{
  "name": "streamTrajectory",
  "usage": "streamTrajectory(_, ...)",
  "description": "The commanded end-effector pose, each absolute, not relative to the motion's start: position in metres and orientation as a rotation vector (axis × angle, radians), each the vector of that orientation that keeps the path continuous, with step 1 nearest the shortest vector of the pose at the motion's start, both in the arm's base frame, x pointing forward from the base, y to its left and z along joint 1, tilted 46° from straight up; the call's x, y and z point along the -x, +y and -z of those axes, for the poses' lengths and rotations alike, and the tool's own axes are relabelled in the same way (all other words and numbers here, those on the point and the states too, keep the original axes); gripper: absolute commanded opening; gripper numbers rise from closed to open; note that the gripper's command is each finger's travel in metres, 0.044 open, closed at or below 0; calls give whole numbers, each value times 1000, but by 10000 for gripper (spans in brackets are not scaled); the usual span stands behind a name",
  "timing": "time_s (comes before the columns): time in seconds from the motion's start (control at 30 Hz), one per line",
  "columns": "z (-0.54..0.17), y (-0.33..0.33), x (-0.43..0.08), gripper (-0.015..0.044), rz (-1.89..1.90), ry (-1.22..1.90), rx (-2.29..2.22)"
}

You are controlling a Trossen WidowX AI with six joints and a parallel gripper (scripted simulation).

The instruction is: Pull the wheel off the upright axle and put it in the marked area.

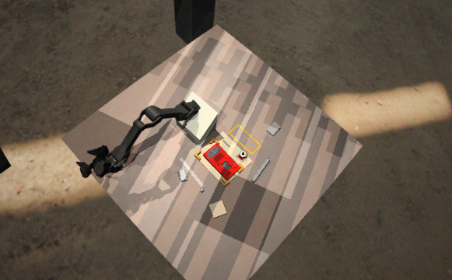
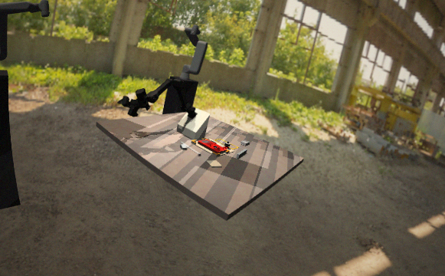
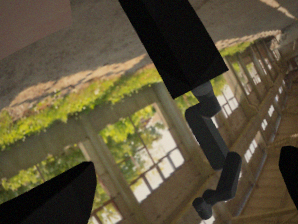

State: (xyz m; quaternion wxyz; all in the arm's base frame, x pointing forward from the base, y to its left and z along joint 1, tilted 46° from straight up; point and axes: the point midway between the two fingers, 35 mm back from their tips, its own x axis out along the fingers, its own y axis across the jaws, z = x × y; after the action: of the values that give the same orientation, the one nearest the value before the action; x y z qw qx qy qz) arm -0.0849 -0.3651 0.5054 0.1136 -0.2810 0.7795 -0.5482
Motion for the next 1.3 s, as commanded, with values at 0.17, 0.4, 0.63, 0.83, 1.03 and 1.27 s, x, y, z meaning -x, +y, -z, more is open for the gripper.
streamTrajectory(0.17,-490,-383,57,300,1586,2183,870)
streamTrajectory(0.4,-457,-411,-15,300,1512,1948,964)
streamTrajectory(0.63,-427,-420,-85,300,1415,1750,1025)
streamTrajectory(0.83,-387,-420,-150,300,1311,1605,1017)
streamTrajectory(1.03,-346,-407,-214,300,1202,1480,986)
streamTrajectory(1.27,-300,-380,-279,300,1084,1366,925)
